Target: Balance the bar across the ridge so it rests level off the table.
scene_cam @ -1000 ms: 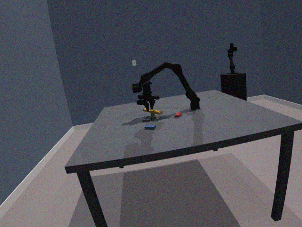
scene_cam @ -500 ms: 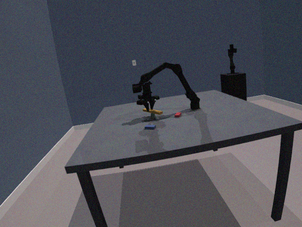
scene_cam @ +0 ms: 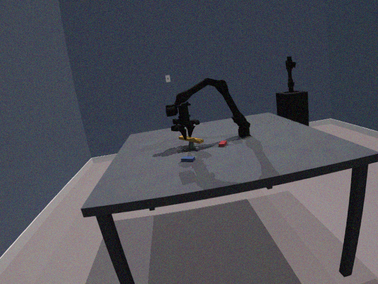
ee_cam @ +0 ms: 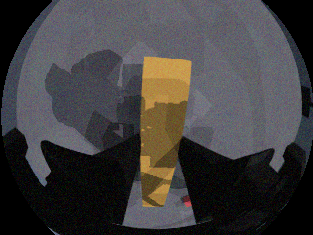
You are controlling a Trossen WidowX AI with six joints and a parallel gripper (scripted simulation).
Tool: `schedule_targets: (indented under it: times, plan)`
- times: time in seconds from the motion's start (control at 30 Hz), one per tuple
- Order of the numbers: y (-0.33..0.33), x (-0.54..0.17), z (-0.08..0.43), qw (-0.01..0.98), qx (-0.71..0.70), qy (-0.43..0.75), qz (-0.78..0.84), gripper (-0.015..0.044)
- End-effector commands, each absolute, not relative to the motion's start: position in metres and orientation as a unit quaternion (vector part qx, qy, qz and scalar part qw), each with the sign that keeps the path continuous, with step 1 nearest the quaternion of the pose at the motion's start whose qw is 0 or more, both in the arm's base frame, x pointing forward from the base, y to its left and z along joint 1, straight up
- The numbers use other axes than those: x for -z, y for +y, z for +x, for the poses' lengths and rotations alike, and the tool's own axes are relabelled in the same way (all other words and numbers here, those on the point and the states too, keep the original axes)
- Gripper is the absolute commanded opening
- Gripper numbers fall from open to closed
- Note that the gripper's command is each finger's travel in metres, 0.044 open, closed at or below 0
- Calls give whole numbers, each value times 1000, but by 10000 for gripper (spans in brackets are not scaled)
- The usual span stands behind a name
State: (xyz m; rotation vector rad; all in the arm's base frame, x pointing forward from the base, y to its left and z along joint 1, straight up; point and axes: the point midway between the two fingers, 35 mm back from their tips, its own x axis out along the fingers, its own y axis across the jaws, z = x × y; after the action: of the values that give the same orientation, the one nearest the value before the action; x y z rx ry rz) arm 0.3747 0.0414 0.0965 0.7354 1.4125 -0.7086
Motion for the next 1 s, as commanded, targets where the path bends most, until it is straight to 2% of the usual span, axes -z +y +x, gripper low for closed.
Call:
schedule_targets:
  times: [0.0, 0.97]
  plan:
    - [42, -96, 375, 643, 310, 620, 325, 0]
    - [42, -93, 375, 643, 310, 620, 325, 0]
